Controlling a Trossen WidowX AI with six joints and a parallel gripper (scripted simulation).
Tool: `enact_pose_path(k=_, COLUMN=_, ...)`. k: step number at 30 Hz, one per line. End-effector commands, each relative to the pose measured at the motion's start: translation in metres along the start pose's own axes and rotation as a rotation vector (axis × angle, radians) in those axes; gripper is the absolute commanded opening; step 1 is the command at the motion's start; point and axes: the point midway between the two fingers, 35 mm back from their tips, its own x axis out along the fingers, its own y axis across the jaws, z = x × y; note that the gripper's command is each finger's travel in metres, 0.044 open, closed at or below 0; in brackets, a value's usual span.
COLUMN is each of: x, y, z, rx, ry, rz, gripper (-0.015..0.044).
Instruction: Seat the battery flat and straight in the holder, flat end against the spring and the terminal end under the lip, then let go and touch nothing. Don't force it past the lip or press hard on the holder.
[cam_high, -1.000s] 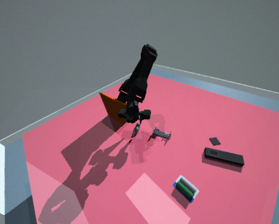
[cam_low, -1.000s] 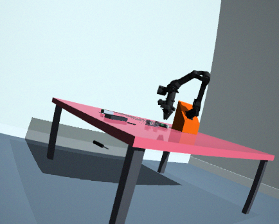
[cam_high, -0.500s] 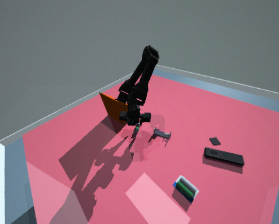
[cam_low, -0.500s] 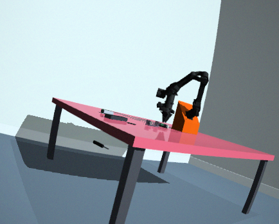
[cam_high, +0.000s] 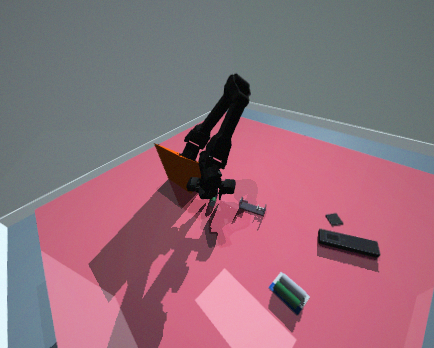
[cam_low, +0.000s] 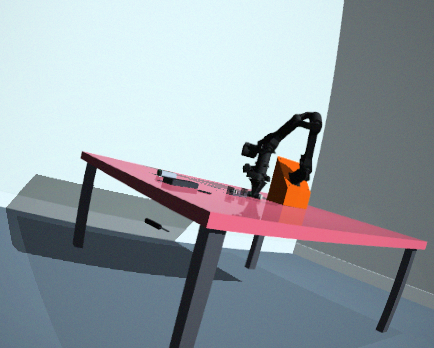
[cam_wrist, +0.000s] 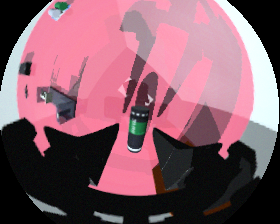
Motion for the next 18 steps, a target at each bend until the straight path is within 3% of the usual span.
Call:
enact_pose_path(k=1, x=0.0061, y=-0.0014, z=-0.002, rx=0.006, ry=0.007, rz=0.001, gripper=0.0245)
enact_pose_path(k=3, x=0.0071, y=-0.0015, z=-0.0022, rx=0.006, ry=0.008, rz=0.001, gripper=0.0245)
enact_pose_path(k=8, x=0.0071, y=-0.0015, z=-0.0022, rx=0.006, ry=0.008, rz=0.001, gripper=0.0114)
enact_pose_path(k=18, x=0.0043, y=0.0004, z=-0.0013, rx=-0.028, ry=-0.001, rz=0.0, gripper=0.0084)
